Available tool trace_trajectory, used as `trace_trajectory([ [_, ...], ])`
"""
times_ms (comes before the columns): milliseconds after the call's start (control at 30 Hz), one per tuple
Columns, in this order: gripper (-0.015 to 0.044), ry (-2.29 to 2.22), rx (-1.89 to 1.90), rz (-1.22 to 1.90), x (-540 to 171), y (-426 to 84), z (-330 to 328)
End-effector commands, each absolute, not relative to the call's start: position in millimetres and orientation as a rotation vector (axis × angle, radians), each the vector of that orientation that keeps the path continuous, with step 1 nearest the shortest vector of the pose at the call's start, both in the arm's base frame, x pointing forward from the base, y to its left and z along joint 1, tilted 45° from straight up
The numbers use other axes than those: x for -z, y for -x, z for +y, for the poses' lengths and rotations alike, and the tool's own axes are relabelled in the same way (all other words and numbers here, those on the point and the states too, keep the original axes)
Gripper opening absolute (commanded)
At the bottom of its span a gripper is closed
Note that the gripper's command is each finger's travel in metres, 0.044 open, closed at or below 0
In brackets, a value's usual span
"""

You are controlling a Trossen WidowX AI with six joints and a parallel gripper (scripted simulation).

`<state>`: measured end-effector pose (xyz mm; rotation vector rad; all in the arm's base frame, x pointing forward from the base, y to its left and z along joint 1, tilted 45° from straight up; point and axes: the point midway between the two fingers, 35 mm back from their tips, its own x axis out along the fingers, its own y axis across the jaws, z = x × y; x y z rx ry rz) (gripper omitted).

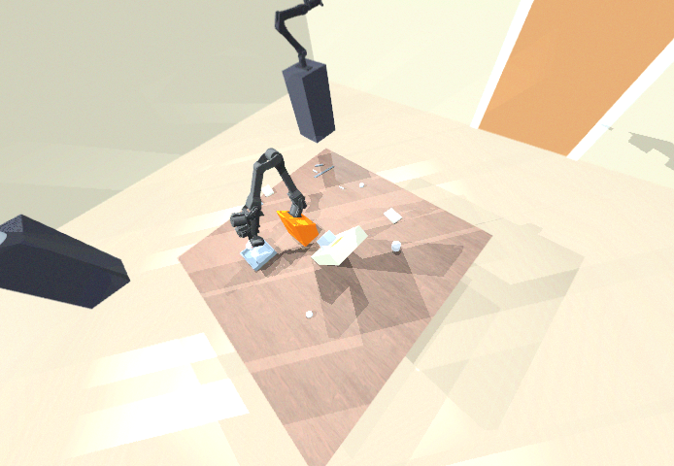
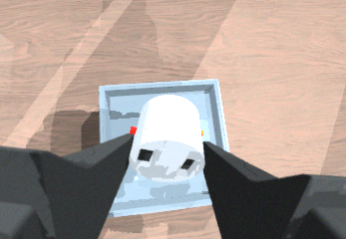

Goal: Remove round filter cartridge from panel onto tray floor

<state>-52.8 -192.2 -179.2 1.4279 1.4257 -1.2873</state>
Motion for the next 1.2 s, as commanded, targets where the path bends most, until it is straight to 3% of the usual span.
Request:
trace_trajectory([
  [0,0.0,-1.423,1.306,1.423,186,55,-190],
  [667,0.0,-1.423,1.306,1.425,234,56,-140],
  [1167,0.0394,-1.429,1.306,1.421,231,56,-143],
])
